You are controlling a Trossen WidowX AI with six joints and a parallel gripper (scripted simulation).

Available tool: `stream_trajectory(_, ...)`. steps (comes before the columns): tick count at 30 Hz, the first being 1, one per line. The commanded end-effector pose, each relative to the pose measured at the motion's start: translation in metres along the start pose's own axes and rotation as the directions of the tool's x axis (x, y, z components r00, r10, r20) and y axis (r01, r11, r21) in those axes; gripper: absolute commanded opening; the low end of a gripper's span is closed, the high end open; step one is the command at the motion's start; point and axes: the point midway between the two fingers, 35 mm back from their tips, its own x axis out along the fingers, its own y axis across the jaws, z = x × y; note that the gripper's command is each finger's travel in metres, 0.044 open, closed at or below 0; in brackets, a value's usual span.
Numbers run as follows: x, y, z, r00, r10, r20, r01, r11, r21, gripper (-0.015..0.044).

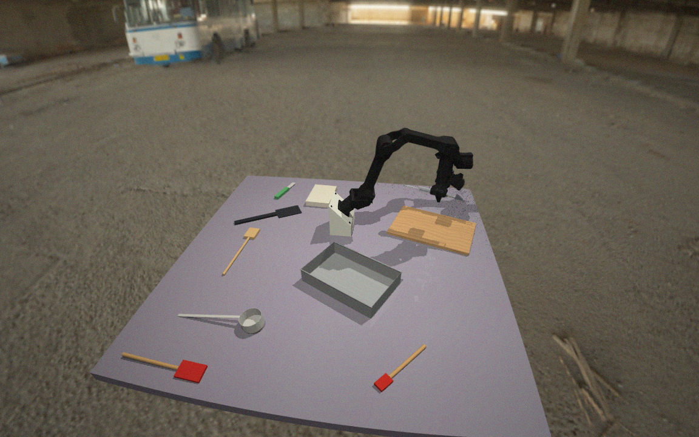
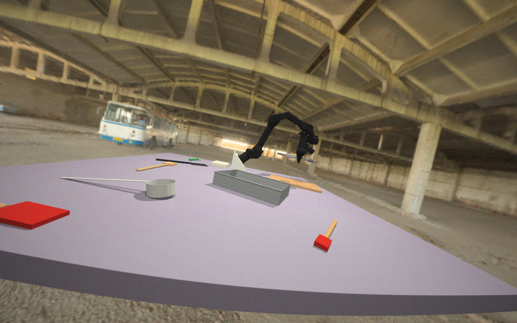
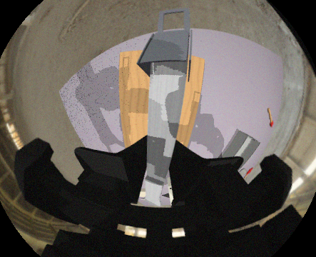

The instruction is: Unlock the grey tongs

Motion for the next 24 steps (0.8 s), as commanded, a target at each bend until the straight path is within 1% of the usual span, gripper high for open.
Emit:
stream_trajectory(1, -0.005, 0.000, 0.000, 1.000, 0.005, 0.019, -0.005, 1.000, 0.004, -0.0150)
stream_trajectory(4, -0.005, 0.000, 0.000, 1.000, 0.006, 0.023, -0.006, 1.000, 0.001, -0.0150)
stream_trajectory(7, -0.003, 0.003, 0.003, 0.998, 0.010, 0.058, -0.009, 1.000, -0.024, -0.0150)
stream_trajectory(15, 0.001, 0.014, 0.015, 0.972, 0.041, 0.231, -0.010, 0.991, -0.133, -0.0150)
stream_trajectory(24, -0.001, 0.027, 0.025, 0.906, 0.081, 0.415, 0.010, 0.977, -0.212, -0.0150)
